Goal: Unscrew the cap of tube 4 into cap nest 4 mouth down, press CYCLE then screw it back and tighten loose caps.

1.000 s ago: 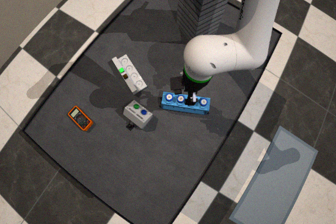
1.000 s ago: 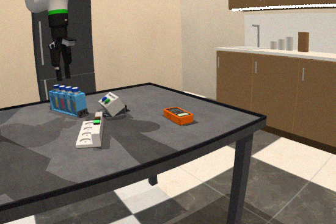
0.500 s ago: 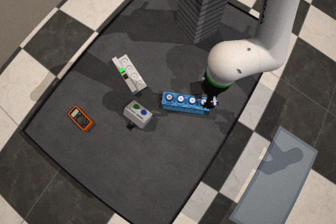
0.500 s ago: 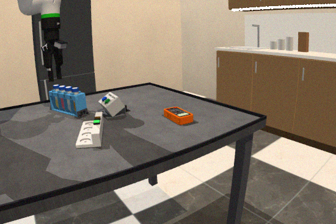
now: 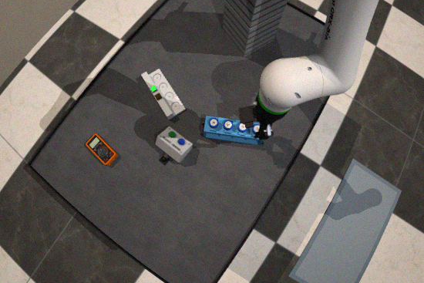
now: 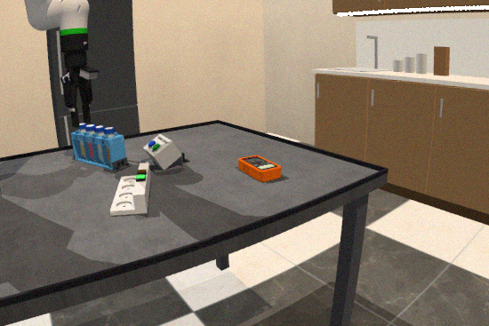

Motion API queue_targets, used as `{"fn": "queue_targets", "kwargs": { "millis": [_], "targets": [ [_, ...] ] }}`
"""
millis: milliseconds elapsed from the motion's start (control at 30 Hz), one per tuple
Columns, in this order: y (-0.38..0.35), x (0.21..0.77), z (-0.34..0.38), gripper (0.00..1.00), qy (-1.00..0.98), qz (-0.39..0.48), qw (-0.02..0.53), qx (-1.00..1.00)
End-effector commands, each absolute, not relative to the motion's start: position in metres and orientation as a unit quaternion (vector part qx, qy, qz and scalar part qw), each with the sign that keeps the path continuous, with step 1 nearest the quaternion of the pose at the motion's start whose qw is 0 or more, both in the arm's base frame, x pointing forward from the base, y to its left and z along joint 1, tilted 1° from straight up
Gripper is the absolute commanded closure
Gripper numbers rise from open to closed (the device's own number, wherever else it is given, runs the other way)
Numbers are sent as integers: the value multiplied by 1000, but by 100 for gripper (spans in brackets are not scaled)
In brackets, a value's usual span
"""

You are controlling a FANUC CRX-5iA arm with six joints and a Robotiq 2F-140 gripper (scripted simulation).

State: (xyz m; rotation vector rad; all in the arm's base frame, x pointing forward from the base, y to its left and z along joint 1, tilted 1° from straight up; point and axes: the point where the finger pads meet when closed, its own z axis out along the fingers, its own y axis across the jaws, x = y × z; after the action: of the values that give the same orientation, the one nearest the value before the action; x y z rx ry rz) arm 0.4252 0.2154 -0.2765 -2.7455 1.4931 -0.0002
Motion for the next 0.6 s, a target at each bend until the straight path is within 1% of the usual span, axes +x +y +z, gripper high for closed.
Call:
{"fn": "queue_targets", "kwargs": {
  "millis": [0,567],
  "targets": [
    [216,426,-277,59,478,0,9,-879],
    [216,426,-284,59,478,0,9,-879]
  ]
}}
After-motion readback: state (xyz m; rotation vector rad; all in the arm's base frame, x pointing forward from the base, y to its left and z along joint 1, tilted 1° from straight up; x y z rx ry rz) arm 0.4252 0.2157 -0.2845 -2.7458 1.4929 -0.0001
